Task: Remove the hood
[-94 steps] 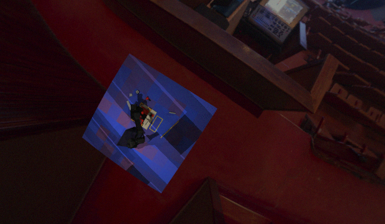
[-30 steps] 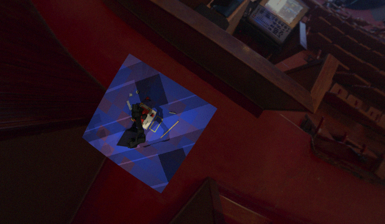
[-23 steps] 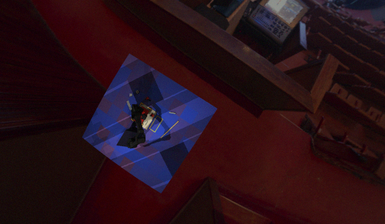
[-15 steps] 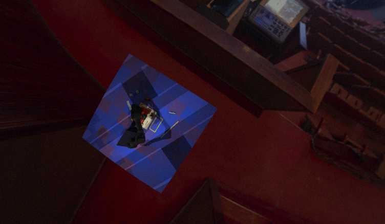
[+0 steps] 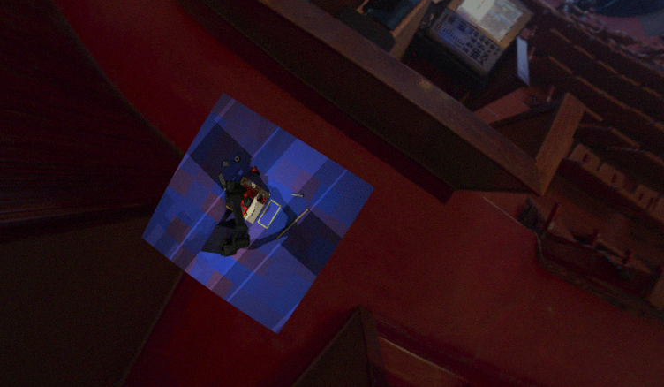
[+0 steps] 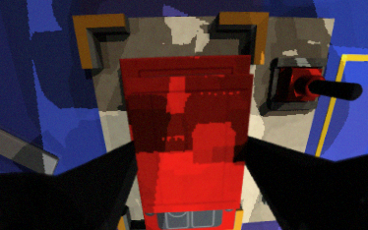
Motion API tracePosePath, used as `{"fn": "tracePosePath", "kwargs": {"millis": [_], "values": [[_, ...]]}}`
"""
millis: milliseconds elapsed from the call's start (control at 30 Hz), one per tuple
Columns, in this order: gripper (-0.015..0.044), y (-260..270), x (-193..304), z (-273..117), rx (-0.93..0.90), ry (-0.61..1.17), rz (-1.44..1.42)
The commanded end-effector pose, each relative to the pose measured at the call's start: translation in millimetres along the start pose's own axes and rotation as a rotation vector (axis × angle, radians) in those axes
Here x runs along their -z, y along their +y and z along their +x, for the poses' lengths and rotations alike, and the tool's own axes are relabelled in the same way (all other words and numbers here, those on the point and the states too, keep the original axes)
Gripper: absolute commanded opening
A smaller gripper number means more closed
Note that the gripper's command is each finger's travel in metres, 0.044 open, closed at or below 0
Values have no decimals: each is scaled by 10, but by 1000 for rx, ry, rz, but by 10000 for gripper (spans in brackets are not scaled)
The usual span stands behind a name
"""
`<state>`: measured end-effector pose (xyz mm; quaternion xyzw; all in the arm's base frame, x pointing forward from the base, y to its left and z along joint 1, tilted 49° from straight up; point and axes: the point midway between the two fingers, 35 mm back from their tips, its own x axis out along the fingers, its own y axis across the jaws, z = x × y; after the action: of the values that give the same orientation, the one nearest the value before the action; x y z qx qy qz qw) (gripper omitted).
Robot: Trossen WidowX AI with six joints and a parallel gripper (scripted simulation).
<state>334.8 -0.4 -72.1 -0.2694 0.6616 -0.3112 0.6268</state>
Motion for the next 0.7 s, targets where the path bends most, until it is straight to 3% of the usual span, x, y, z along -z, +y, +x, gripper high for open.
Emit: {"fn": "tracePosePath", "kwargs": {"millis": [0,300,667], "values": [[0,9,-17,-53,-6,-4,8],[0,10,-18,-131,-7,-4,8],[0,12,-12,-532,-9,-4,7]]}}
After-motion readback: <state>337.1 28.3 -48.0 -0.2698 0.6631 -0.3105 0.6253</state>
